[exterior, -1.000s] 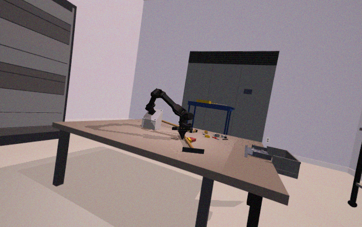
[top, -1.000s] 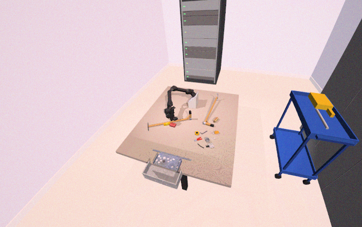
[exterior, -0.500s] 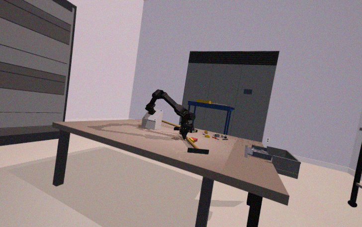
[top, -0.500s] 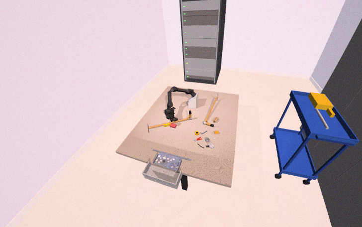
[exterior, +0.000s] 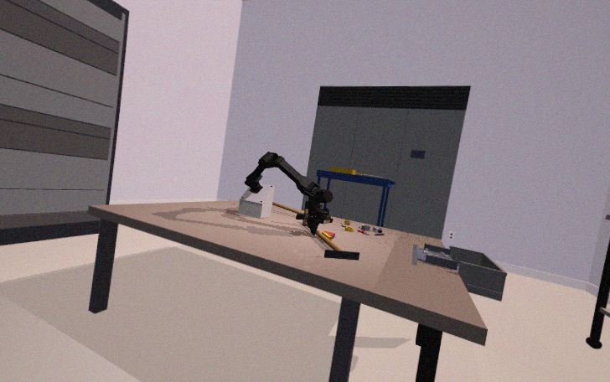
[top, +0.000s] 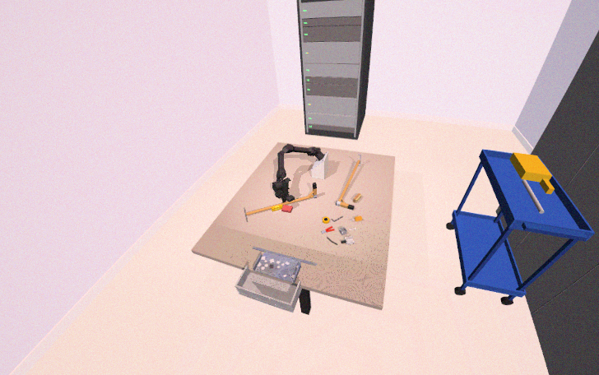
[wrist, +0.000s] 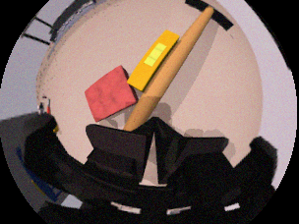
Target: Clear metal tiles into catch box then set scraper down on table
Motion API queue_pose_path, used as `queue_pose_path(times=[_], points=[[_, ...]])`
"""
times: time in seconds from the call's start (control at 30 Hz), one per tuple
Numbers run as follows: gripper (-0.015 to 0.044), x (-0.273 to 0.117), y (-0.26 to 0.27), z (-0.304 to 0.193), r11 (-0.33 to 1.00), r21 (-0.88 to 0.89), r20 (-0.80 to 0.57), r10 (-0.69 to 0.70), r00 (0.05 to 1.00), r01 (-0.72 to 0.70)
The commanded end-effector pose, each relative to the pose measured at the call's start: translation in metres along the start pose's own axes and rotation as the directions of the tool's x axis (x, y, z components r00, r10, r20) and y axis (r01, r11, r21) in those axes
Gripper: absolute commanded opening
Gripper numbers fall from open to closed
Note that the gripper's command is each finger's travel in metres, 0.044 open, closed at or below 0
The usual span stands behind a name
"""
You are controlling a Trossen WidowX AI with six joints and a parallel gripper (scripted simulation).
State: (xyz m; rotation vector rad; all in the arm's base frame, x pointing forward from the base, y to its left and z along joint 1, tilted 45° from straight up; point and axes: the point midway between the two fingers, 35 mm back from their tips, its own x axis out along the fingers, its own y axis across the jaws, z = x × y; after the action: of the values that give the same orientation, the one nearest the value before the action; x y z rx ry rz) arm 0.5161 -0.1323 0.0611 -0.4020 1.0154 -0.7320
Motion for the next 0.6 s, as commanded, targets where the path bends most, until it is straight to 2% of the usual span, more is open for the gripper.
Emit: queue_pose_path(times=[0.0,0.57], points=[[0.0000,0.000,0.004,0.004,1.000,0.008,0.007,0.002,1.000,-0.002],[0.0000,0.001,0.019,0.012,1.000,0.008,0.008,0.002,1.000,-0.002]])
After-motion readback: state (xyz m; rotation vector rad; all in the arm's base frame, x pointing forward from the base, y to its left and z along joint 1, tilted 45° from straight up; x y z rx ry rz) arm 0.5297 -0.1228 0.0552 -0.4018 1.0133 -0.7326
